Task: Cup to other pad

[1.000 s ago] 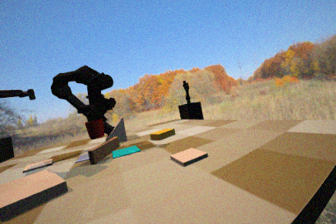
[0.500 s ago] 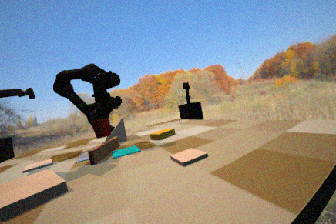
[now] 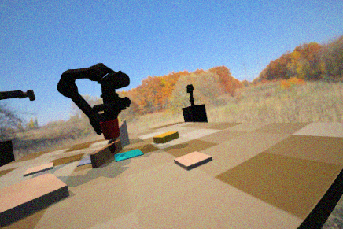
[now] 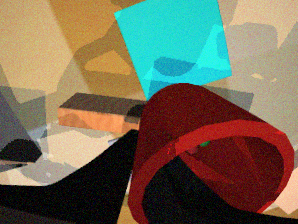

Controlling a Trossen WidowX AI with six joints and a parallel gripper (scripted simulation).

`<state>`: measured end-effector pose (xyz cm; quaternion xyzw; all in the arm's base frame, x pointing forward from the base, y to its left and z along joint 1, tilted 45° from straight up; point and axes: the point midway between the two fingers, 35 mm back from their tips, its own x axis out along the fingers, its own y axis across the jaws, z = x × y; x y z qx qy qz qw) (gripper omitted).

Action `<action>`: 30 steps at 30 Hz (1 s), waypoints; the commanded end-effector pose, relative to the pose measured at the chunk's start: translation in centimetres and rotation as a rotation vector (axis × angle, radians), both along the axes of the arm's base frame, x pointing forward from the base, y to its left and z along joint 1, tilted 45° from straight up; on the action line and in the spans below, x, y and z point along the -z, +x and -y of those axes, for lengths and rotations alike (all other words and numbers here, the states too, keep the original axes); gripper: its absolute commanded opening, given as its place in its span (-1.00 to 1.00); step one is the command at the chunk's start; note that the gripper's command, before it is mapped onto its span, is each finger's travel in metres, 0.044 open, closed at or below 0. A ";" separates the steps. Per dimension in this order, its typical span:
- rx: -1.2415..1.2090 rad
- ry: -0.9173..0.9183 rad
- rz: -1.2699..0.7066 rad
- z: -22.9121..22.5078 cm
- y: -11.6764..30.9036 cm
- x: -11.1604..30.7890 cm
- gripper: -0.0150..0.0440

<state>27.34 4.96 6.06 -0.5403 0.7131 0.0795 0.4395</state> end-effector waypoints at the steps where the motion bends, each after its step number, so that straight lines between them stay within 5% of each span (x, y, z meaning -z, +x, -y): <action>1: 0.005 0.004 0.004 -0.5 0.3 0.4 -0.49; 30: 0.005 0.006 0.005 -2.7 2.1 3.5 -0.49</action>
